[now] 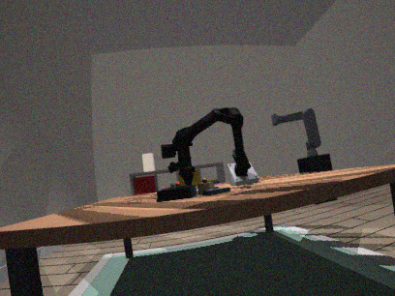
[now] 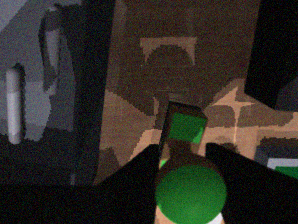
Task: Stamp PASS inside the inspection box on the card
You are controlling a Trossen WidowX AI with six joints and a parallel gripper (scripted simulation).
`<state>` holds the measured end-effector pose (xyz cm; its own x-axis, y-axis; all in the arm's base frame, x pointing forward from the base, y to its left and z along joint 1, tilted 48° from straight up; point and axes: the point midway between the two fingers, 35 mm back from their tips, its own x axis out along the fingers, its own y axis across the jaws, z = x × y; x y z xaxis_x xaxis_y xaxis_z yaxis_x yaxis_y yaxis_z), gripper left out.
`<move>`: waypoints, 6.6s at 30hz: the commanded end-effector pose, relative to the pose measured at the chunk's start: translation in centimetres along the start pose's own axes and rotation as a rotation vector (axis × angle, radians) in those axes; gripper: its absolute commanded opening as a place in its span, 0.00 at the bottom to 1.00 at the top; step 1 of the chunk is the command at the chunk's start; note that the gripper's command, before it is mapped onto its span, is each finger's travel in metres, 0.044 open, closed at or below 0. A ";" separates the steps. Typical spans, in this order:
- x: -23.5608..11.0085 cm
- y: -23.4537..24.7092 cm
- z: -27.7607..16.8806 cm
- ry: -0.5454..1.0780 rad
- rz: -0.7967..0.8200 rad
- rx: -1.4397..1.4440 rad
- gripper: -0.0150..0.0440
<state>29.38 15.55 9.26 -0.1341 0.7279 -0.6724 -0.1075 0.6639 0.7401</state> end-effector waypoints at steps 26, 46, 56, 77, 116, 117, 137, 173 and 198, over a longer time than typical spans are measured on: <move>-1.0 0.0 0.1 0.000 -0.004 -0.001 0.25; -2.0 -0.1 0.2 0.000 -0.007 0.000 0.25; -2.4 -0.1 0.2 0.000 -0.008 0.000 0.25; -3.5 -0.1 0.2 0.000 -0.011 0.000 0.25; -5.4 -0.1 0.1 0.002 -0.014 0.001 0.25; -5.4 -0.1 0.1 0.002 -0.014 0.001 0.25; -6.4 -0.1 0.0 0.003 -0.015 0.001 0.25; -6.3 -7.9 -5.5 0.005 -0.019 0.005 0.25; -4.7 -7.9 -5.5 0.005 -0.020 0.004 0.25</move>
<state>25.56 5.78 6.74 -0.1366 0.7117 -0.6891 -0.1096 0.6805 0.7245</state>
